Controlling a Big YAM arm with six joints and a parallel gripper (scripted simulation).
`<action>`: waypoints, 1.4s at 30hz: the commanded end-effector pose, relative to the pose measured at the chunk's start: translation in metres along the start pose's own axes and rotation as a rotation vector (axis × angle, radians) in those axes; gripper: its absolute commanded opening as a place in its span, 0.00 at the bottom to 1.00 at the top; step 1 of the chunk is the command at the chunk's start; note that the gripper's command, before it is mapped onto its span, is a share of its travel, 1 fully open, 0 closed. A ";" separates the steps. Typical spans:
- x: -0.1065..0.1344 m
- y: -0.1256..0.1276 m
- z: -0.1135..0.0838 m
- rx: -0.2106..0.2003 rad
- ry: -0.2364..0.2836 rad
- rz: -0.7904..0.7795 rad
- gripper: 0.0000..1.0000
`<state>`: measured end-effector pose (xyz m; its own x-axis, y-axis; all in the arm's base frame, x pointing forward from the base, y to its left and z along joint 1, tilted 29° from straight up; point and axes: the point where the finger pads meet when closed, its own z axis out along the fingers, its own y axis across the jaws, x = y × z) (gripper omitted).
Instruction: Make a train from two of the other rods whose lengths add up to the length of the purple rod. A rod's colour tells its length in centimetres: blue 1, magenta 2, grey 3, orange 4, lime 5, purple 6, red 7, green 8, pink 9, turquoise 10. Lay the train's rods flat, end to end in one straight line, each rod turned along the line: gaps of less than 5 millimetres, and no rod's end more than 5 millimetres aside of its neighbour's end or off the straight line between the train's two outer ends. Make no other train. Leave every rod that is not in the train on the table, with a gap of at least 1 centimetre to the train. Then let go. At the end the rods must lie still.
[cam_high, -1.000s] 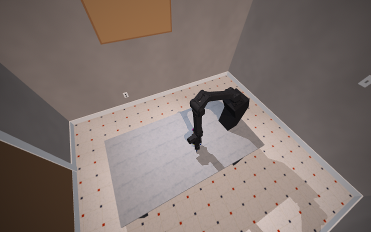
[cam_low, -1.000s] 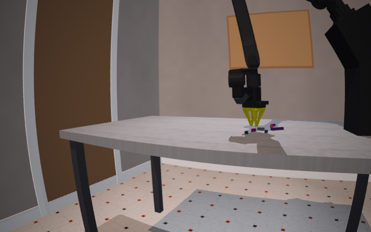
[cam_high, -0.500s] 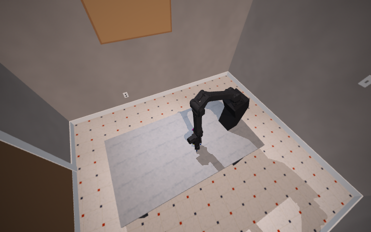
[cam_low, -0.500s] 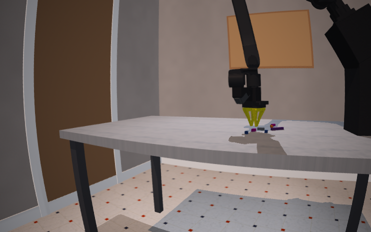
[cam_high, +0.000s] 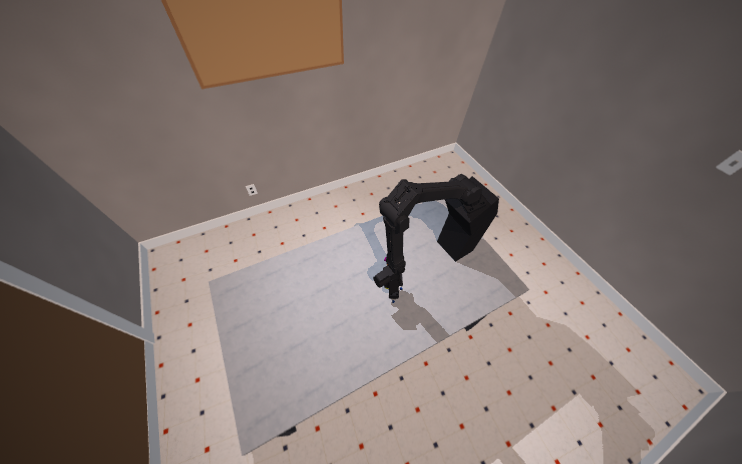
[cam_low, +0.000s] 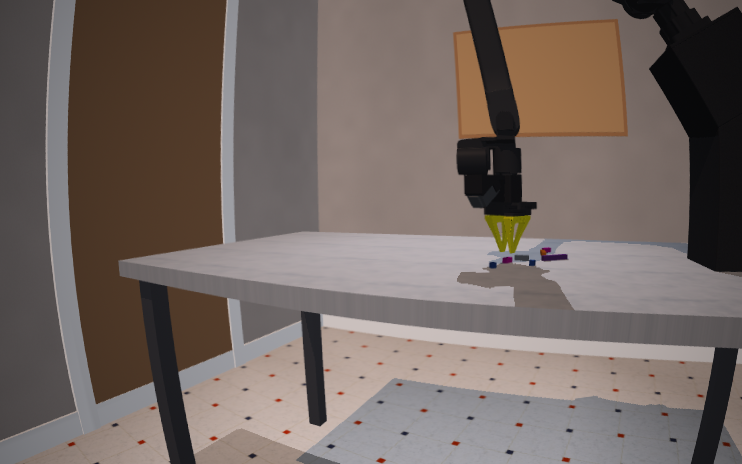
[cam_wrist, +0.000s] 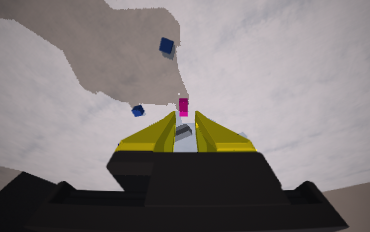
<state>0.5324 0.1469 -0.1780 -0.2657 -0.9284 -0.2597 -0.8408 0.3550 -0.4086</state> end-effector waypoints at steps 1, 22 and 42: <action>0.008 0.002 0.004 -0.002 0.002 -0.006 0.23; 0.009 0.006 0.004 -0.008 0.004 -0.010 0.23; 0.009 0.006 0.004 -0.008 0.004 -0.010 0.23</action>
<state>0.5330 0.1462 -0.1778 -0.2627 -0.9293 -0.2597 -0.8411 0.3524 -0.4103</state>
